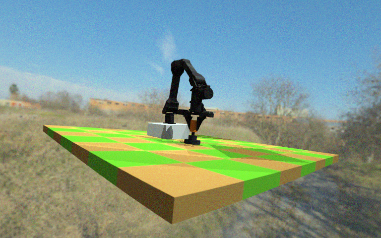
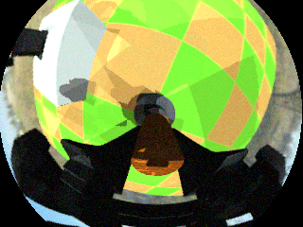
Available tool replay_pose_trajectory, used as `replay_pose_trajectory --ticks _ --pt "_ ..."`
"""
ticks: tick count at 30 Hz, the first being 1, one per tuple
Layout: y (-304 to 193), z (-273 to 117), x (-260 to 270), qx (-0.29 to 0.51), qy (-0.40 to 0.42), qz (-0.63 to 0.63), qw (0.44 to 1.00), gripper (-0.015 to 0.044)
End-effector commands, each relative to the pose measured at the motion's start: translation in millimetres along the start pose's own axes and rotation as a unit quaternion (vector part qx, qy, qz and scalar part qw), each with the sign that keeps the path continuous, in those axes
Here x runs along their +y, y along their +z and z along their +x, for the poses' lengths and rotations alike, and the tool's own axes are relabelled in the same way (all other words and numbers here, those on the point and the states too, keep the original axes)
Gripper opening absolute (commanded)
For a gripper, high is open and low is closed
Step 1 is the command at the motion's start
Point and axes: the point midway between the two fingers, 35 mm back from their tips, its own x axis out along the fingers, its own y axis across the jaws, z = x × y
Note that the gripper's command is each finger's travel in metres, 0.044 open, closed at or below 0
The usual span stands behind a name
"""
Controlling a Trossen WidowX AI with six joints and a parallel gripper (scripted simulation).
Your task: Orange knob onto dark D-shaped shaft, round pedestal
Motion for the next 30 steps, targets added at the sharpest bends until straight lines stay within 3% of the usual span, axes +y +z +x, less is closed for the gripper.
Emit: replay_pose_trajectory --ticks 1,11,24,30 --pt "-0.9 1.2 0.5 0.003 -0.001 0.194 0.981 0.0" --pt "-1.1 0.0 0.6 0.002 -0.002 0.518 0.855 0.0" --pt "-0.6 -3.9 -0.8 0.001 -0.003 0.819 0.574 0.0" --pt "0.1 -4.1 -0.8 0.001 -0.003 0.831 0.557 0.0"
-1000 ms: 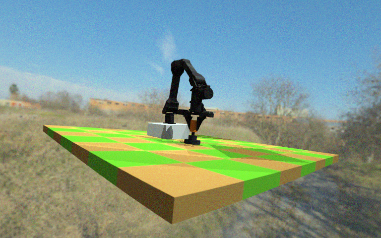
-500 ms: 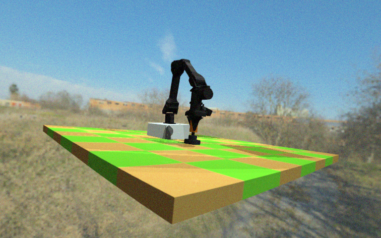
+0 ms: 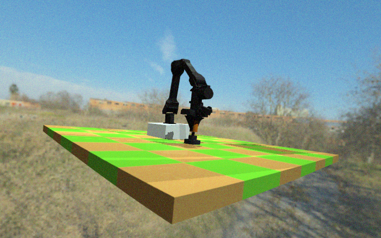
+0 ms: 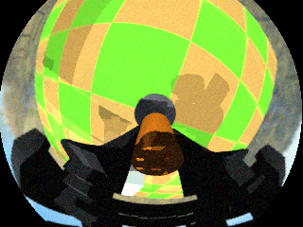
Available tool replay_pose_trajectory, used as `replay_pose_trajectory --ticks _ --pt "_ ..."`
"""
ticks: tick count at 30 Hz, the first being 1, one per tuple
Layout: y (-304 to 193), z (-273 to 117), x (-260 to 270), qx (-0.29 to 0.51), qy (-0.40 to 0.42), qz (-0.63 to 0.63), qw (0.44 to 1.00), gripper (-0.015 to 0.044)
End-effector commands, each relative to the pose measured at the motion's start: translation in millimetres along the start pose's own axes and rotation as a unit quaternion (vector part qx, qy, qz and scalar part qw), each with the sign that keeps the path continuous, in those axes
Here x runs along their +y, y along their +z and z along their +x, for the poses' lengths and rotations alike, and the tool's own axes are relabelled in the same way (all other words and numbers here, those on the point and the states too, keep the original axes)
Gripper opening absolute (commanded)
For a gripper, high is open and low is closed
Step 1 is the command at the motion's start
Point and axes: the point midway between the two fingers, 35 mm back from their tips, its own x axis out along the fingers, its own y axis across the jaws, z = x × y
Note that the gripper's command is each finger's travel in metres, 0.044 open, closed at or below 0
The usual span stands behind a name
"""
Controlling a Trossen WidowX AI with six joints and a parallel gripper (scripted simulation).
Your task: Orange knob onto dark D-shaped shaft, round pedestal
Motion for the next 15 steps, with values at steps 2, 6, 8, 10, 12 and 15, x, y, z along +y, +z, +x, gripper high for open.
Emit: replay_pose_trajectory --ticks 2,6,8,10,12,15 --pt "1.3 -3.5 -0.5 -0.003 -0.003 0.17 0.986 0.0" --pt "0.6 -2.2 -0.5 -0.003 -0.003 0.17 0.986 0.0" --pt "0.1 -1.2 -0.5 -0.003 -0.003 0.17 0.986 0.0" --pt "-0.4 -0.1 -0.5 -0.003 -0.003 0.17 0.986 0.0" --pt "-0.4 0.9 -0.6 -0.003 -0.003 0.17 0.986 0.0" --pt "0.1 2.1 -0.9 -0.003 -0.003 0.17 0.986 0.0"
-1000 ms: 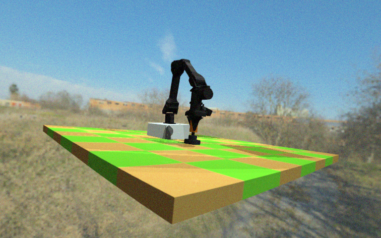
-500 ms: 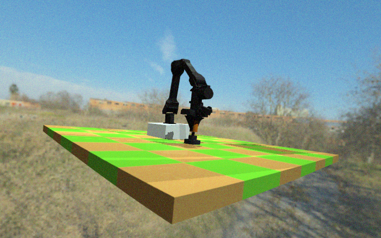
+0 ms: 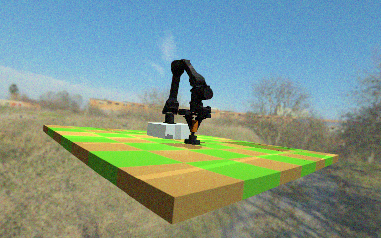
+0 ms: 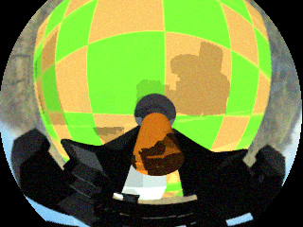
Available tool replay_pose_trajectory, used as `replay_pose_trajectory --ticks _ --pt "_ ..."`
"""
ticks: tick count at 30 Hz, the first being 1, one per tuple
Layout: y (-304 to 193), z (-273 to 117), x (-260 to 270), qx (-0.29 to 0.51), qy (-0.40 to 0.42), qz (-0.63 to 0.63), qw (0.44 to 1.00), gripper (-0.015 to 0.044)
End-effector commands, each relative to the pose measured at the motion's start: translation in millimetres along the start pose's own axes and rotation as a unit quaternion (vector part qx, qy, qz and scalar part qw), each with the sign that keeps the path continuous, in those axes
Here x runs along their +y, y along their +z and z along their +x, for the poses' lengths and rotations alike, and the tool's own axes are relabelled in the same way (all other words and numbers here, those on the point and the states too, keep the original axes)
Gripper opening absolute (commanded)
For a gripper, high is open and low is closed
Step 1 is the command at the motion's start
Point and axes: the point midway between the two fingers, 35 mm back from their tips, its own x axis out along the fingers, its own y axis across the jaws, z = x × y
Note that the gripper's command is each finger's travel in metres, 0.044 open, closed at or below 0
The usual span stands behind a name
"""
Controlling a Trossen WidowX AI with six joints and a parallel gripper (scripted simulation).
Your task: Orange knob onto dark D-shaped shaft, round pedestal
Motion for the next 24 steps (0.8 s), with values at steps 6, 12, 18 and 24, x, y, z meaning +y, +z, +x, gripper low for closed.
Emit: replay_pose_trajectory --ticks 6,12,18,24 --pt "0.1 1.3 -0.6 -0.002 -0.002 0.005 1.0 0.0" --pt "-0.6 -0.9 -0.2 -0.002 -0.002 0.005 1.0 0.0" --pt "-0.4 -3.9 0.0 -0.002 -0.002 0.018 1.0 0.0" --pt "1.8 -3.5 -0.4 -0.002 -0.002 0.11 0.994 0.0"
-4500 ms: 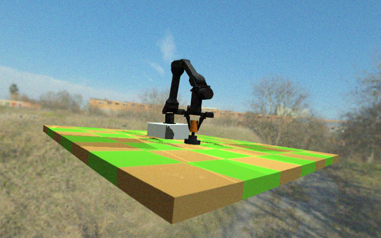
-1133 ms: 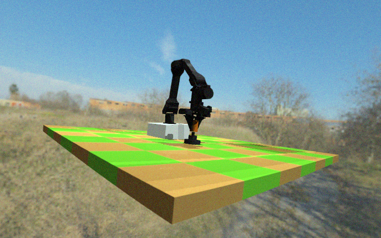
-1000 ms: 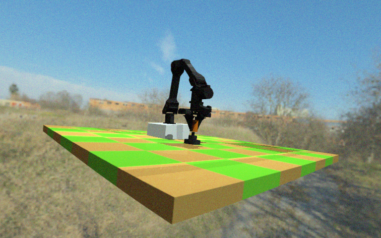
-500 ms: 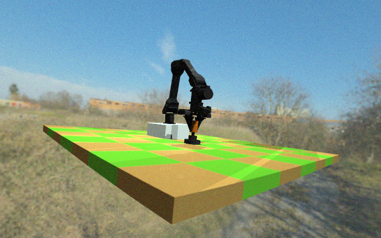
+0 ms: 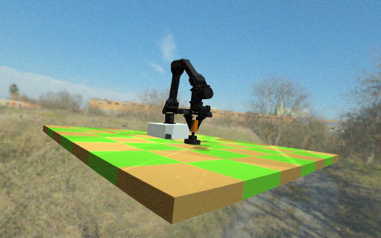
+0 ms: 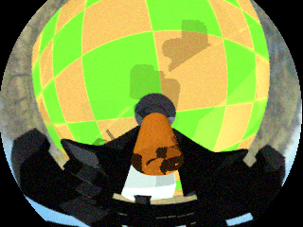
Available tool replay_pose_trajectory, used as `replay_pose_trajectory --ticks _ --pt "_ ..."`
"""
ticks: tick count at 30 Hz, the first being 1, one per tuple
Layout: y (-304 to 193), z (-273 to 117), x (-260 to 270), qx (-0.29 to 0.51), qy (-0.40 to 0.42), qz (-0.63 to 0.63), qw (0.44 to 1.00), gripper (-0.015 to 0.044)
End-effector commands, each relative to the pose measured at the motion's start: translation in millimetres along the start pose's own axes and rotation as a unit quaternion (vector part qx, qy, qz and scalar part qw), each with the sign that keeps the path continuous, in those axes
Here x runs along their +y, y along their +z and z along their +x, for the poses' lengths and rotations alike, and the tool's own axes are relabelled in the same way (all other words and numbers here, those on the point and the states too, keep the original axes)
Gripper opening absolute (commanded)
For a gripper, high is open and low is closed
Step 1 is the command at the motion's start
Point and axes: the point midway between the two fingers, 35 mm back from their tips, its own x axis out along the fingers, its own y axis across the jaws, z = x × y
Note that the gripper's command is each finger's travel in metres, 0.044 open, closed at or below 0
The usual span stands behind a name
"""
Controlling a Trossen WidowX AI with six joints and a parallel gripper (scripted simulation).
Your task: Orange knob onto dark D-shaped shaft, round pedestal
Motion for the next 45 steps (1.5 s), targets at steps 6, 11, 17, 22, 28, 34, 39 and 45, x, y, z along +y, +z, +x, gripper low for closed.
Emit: replay_pose_trajectory --ticks 6,11,17,22,28,34,39,45 --pt "2.8 2.1 -0.6 -0.002 -0.002 0.039 0.999 0.0" --pt "1.7 3.7 -0.6 -0.002 -0.002 0.039 0.999 0.0" --pt "0.0 3.9 -0.5 -0.002 -0.002 0.039 0.999 0.0" --pt "-0.8 1.7 -0.4 -0.002 -0.002 0.039 0.999 0.0" --pt "-1.7 -1.5 -0.4 -0.002 -0.002 0.052 0.999 0.0" --pt "-0.2 -1.6 -0.4 -0.002 -0.001 0.143 0.99 0.0" --pt "2.0 0.5 -0.2 -0.002 -0.001 0.143 0.99 0.0" --pt "3.4 1.0 -0.4 -0.002 -0.001 0.143 0.99 0.0"
